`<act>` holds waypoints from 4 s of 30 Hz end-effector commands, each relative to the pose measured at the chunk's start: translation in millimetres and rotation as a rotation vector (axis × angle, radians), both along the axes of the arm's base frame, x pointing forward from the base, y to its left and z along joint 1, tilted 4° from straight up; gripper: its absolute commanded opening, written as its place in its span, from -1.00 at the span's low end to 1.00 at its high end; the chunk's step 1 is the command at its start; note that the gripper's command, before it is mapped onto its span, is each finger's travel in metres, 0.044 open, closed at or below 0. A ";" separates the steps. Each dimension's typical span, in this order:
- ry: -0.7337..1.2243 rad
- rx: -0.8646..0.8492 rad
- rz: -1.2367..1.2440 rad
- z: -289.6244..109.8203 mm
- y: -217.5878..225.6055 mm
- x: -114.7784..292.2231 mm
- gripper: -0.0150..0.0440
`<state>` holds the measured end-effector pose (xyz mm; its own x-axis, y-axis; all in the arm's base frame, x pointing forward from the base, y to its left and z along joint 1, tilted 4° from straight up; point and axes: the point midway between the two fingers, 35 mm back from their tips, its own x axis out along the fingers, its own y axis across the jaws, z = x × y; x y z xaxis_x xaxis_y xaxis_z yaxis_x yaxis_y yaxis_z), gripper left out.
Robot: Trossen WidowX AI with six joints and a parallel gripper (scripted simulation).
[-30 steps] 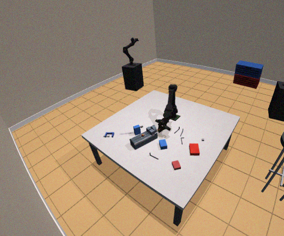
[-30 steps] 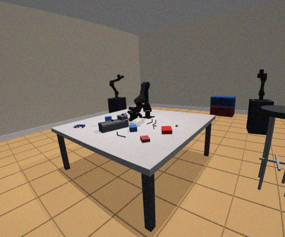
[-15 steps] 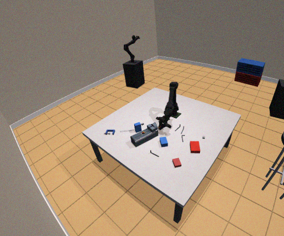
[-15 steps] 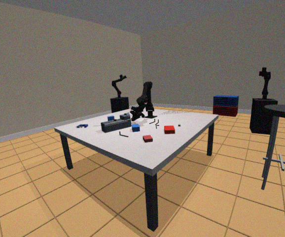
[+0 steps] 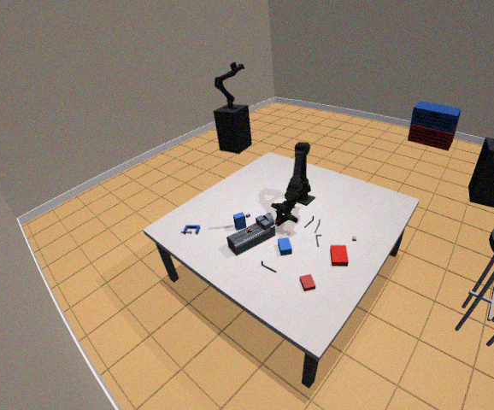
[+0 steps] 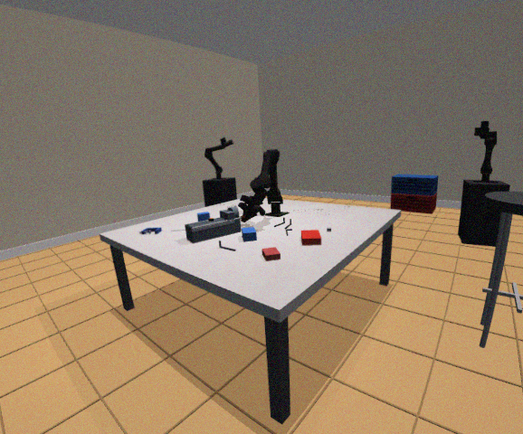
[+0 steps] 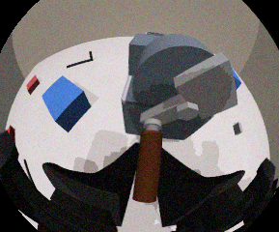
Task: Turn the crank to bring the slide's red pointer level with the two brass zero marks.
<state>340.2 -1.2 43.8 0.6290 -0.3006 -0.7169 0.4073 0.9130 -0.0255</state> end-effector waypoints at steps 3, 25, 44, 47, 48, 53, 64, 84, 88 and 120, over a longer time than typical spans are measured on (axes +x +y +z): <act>0.016 -0.011 -0.017 -5.4 -7.1 -3.2 -0.49; 0.017 -0.012 -0.017 -6.2 -9.6 -4.3 -0.49; 0.017 -0.012 -0.017 -7.3 -13.5 -6.2 -0.49; 0.017 -0.012 -0.017 -7.5 -14.3 -6.6 -0.49; 0.017 -0.012 -0.017 -7.6 -14.6 -6.8 -0.49; 0.017 -0.012 -0.017 -7.7 -15.8 -7.4 -0.49; 0.017 -0.013 -0.017 -7.0 -18.1 -8.3 -0.49; 0.017 -0.013 -0.017 -5.0 -23.2 -10.4 -0.49; 0.017 -0.013 -0.017 -4.5 -24.4 -10.9 -0.49; 0.017 -0.015 -0.017 6.2 -37.6 -16.7 -0.49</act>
<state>326.6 -32.3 45.2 0.6121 -0.3048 -0.7297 0.4072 0.9125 -0.0395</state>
